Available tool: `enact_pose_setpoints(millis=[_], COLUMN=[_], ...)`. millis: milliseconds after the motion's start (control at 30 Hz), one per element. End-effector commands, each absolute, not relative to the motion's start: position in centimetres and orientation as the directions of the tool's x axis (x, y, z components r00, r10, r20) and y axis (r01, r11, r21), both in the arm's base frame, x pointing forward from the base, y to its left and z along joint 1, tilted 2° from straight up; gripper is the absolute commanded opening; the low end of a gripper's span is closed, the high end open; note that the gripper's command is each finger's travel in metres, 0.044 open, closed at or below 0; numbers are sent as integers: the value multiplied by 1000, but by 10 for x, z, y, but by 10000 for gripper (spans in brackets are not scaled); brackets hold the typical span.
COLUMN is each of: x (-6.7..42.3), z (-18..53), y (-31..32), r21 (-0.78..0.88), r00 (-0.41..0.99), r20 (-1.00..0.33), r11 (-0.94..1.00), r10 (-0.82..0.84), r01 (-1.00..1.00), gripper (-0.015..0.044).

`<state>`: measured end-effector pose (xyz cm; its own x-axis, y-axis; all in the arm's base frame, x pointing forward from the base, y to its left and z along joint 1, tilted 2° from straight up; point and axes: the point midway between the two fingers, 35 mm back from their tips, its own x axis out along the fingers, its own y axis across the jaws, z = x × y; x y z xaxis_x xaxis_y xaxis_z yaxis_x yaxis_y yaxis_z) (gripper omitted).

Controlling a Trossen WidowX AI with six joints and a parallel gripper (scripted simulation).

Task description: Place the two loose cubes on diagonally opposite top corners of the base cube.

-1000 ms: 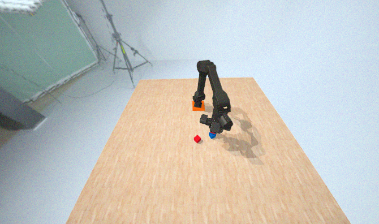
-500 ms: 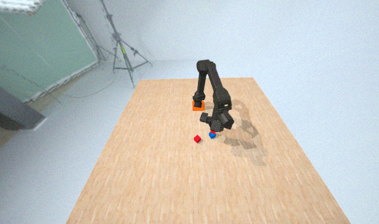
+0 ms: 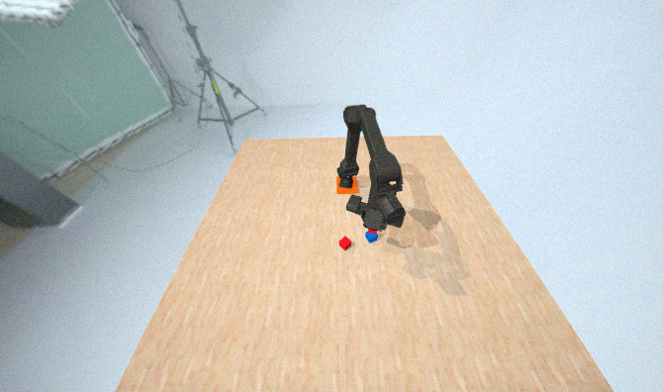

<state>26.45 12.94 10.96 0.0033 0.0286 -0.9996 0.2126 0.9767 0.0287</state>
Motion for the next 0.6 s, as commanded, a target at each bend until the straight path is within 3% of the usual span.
enact_pose_setpoints(millis=[0,267,567], x=[286,320,323], z=[120,142,125], y=[106,46,41], r21=[30,29,29], r00=[7,12,13], r20=[-1000,-1000,-1000], r11=[941,814,800], r10=[30,27,27], r01=[338,580,599], gripper=[265,265,265])
